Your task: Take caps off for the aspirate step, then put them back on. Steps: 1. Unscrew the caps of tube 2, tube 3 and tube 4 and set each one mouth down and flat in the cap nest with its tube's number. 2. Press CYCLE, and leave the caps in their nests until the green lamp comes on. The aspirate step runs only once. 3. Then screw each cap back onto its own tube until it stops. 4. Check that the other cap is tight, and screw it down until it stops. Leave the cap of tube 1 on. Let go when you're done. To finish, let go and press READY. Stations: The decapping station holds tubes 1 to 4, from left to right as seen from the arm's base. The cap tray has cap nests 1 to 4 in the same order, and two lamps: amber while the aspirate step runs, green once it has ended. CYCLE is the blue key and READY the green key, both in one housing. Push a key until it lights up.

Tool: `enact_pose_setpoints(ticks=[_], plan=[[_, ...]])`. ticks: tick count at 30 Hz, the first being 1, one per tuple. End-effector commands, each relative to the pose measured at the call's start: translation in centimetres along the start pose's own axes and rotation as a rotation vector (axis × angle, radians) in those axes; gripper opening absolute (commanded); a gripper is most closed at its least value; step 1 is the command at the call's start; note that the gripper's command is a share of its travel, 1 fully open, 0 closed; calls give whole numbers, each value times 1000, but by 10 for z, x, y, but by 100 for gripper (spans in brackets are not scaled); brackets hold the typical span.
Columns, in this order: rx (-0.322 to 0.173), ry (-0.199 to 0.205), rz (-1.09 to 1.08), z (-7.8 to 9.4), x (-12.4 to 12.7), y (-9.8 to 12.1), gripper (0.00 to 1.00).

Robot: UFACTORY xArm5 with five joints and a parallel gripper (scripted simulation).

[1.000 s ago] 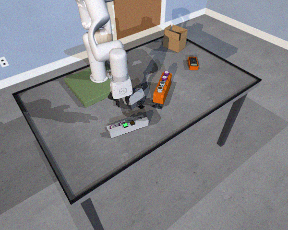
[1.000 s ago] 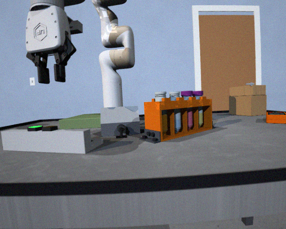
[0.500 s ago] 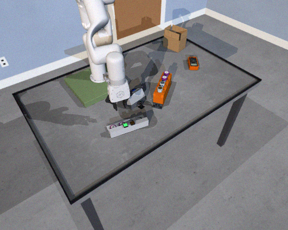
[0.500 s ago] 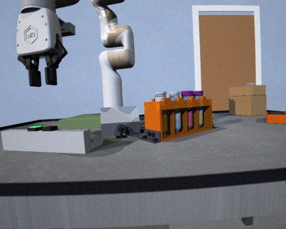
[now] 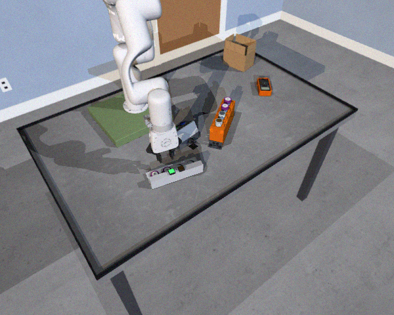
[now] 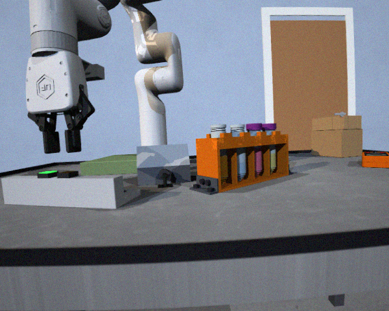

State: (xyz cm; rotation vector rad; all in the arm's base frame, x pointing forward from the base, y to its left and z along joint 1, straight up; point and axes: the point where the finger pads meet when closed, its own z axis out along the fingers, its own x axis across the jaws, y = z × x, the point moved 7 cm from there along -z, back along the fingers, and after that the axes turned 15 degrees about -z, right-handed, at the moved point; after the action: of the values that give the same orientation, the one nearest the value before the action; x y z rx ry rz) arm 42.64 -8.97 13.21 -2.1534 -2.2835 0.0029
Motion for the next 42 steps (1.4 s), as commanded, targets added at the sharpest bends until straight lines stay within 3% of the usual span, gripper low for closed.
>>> enact_pose_setpoints(ticks=[1,8,42], plan=[[-6,0,0,22,-1,4,46],[-6,0,0,56,-1,4,46],[-6,0,0,66,-1,3,46]])
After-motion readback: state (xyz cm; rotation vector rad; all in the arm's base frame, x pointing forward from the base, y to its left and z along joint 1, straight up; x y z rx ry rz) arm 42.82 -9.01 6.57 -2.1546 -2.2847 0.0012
